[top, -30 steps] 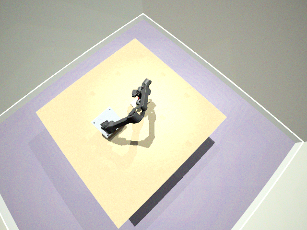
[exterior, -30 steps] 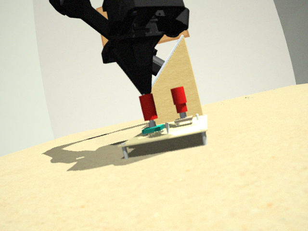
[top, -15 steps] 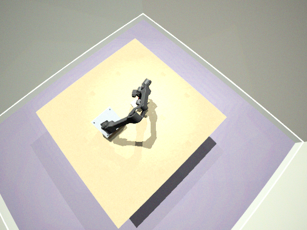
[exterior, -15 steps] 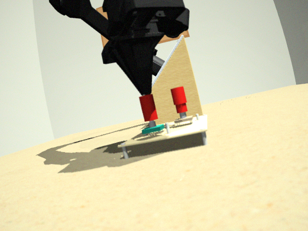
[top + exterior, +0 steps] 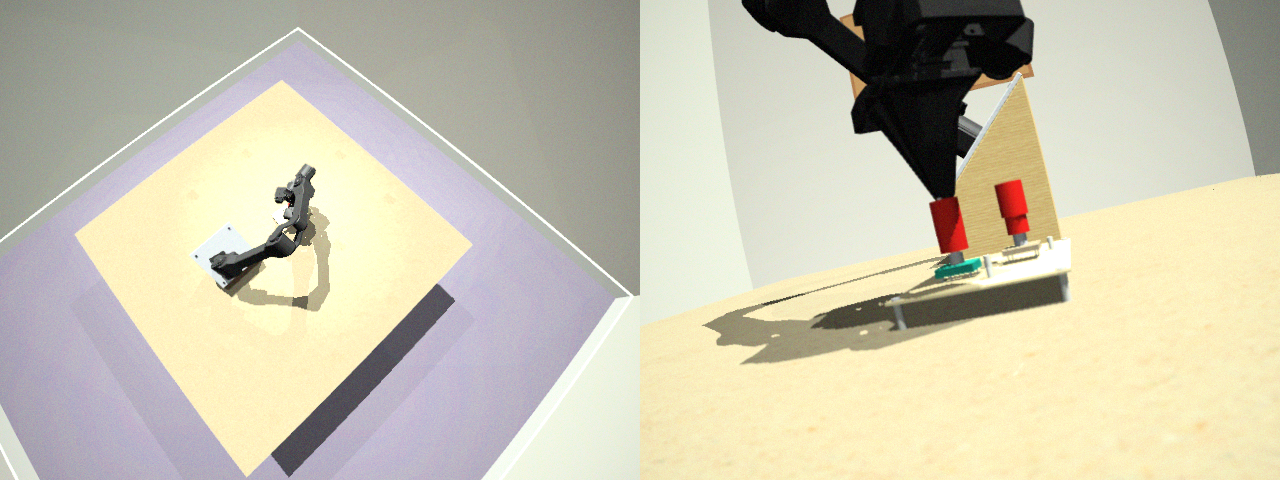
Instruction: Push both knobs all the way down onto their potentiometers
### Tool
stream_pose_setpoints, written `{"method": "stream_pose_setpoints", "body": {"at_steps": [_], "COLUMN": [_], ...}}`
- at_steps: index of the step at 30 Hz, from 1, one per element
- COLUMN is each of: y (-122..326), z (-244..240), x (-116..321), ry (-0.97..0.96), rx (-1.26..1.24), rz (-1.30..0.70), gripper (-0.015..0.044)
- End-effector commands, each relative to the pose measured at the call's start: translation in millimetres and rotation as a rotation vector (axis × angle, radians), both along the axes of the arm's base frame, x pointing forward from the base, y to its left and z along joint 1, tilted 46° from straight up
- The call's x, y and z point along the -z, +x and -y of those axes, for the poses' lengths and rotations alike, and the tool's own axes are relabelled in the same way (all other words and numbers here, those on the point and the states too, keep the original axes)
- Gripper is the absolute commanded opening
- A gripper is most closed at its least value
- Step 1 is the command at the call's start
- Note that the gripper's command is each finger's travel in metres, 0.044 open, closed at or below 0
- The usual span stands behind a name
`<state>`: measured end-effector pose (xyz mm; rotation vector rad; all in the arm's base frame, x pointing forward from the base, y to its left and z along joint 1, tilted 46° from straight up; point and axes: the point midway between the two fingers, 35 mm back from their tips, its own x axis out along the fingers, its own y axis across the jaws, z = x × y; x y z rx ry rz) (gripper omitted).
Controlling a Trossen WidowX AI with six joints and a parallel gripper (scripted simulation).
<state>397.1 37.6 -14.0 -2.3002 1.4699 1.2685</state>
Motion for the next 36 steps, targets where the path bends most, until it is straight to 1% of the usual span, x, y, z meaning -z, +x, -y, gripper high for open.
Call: {"method": "stream_pose_setpoints", "body": {"at_steps": [1, 24, 36], "y": [2.2, 2.3, 0.0], "z": [8.9, 9.6, -1.8], "x": [5.4, 6.1, -5.0], "ry": [-0.006, -0.006, -0.005], "rx": [0.018, 0.018, 0.018], "rz": [0.001, 0.001, 0.001], "gripper": [0.0, 0.0, 0.0]}}
